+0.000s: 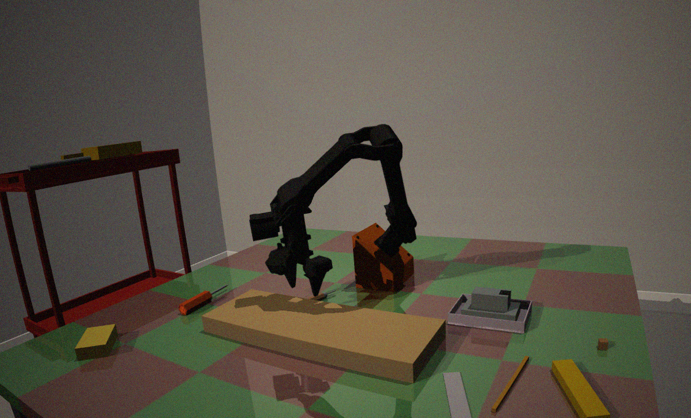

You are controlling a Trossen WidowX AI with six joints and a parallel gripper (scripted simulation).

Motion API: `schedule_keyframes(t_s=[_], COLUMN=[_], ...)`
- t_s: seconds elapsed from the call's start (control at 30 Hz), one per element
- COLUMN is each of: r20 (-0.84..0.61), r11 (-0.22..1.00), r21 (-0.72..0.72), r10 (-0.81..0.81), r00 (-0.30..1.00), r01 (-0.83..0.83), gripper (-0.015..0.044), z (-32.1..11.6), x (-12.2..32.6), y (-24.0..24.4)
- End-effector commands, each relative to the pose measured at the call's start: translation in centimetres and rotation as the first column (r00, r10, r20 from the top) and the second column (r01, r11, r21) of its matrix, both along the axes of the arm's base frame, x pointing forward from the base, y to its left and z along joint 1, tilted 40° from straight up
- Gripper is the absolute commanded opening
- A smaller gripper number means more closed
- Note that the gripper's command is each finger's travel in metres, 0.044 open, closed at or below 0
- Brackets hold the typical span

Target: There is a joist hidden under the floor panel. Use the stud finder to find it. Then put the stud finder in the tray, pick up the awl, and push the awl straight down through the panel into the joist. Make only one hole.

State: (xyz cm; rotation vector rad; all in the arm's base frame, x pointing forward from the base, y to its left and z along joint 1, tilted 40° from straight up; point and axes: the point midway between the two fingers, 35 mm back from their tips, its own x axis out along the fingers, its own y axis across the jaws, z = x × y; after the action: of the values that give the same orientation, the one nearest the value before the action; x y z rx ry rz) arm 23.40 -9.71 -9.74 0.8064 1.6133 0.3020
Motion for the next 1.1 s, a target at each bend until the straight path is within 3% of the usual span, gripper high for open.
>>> schedule_keyframes(t_s=[0.0,0.67,1.07], r20=[-0.01,-0.009,-0.009], r11=[1.0,1.0,1.0], r21=[0.009,0.011,0.011], r10=[-0.002,-0.002,-0.002], r00=[1.0,1.0,1.0], r01=[0.002,0.002,0.002], gripper=[0.044,0.044,0.0125], z=[-0.7,-2.5,-2.5], x=[-0.1,-0.1,-0.1], y=[0.7,2.4,2.4])
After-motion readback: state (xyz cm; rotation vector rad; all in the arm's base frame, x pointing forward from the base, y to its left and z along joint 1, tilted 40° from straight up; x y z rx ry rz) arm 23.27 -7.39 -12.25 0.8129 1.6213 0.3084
